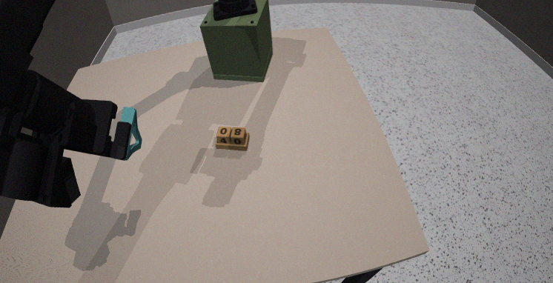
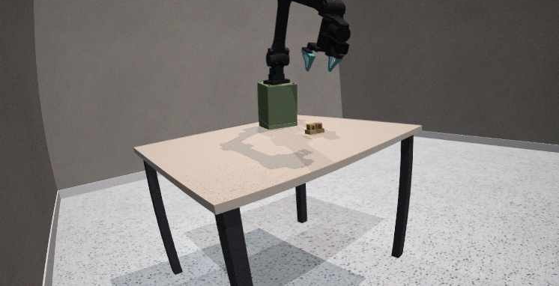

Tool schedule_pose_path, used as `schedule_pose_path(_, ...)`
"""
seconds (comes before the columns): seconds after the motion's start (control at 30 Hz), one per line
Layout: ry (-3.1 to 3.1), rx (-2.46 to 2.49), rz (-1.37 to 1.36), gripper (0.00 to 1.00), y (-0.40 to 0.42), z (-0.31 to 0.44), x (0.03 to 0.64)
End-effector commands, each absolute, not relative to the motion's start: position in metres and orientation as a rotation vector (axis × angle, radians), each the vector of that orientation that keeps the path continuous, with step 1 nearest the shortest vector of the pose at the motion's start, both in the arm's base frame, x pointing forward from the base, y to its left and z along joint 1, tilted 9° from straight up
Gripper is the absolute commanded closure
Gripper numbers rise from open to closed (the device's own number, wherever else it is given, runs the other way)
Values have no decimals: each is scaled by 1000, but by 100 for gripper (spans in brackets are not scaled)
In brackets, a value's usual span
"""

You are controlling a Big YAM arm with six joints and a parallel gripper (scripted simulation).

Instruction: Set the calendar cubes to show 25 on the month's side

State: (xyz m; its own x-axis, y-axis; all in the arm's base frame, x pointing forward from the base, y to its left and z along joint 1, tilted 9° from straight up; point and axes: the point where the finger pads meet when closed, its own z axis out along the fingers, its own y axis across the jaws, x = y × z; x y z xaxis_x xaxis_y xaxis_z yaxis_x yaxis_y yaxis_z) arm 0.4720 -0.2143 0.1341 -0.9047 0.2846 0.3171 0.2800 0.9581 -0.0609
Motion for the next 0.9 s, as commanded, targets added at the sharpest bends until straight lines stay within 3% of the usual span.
schedule_pose_path(0.0,-2794,-415,24,0,-215,140,473)
schedule_pose_path(0.53,-2794,-415,24,0,-215,140,473)
schedule_pose_path(0.57,-2885,-434,59,0,-221,178,488)
schedule_pose_path(0.87,-2928,-129,32,0,-186,141,471)
